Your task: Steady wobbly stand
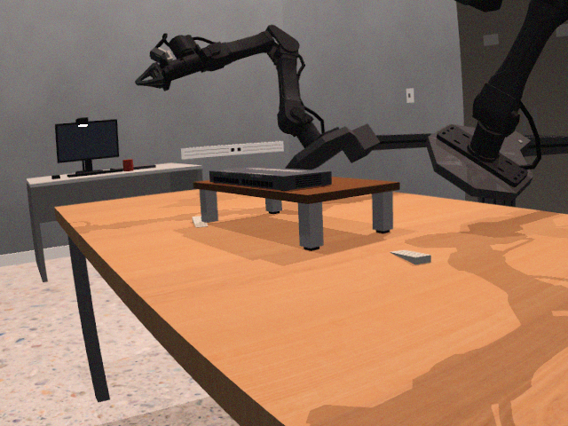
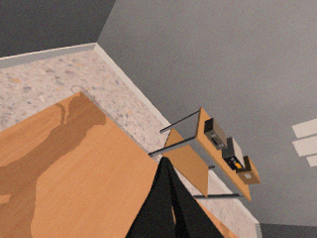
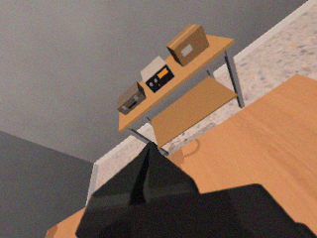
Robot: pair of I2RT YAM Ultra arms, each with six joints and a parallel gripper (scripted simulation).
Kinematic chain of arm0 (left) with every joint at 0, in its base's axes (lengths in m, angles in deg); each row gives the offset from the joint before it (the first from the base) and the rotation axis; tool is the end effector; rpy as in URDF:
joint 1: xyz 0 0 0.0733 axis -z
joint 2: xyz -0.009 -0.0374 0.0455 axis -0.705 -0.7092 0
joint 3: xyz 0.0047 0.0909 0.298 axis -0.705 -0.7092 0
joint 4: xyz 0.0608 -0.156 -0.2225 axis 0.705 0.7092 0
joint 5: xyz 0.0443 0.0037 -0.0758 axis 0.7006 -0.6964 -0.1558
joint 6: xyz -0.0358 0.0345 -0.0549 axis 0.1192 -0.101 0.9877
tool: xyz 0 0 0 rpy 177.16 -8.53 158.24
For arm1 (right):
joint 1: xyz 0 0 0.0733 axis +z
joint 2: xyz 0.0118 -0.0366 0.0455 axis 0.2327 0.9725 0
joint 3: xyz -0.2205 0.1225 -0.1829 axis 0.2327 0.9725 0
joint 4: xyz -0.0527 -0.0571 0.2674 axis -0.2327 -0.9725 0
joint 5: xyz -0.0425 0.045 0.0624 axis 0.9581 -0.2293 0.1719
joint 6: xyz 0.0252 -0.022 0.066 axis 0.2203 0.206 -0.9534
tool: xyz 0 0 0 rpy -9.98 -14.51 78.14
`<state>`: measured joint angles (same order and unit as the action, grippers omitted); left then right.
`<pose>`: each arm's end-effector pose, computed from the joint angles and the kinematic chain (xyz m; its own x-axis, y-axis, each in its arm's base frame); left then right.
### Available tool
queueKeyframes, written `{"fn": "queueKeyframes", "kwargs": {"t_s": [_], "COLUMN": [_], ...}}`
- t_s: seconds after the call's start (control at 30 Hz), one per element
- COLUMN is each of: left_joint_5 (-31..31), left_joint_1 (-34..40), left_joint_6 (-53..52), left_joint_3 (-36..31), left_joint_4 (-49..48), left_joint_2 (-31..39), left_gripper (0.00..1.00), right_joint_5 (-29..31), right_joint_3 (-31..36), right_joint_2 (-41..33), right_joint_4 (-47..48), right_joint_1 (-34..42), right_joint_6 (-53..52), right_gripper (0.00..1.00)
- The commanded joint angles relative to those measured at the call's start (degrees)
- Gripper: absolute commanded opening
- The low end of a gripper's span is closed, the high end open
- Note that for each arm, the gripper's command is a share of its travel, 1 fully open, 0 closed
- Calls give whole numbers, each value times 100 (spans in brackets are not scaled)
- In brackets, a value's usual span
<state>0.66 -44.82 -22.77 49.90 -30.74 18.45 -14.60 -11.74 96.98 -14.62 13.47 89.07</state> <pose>0.2637 0.0009 0.4425 0.0023 -0.0006 -1.0000 0.0011 1.0000 -0.0006 0.2636 0.0012 0.4421 0.0005 -0.0003 -1.0000 -0.0007 1.0000 -0.0003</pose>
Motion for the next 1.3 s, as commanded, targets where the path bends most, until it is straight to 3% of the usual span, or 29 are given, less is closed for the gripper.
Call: {"fn": "queueKeyframes", "kwargs": {"t_s": [0.0, 1.27], "left_joint_5": [-12, -40], "left_joint_1": [15, 64], "left_joint_6": [-66, -64], "left_joint_3": [12, 162], "left_joint_4": [-49, -119], "left_joint_2": [96, 192], "left_gripper": [0, 0], "right_joint_5": [-9, -68], "right_joint_3": [-70, -48], "right_joint_2": [-79, -208], "right_joint_4": [47, -4], "right_joint_1": [-2, 77], "right_joint_6": [73, 65], "right_gripper": [0, 0]}}
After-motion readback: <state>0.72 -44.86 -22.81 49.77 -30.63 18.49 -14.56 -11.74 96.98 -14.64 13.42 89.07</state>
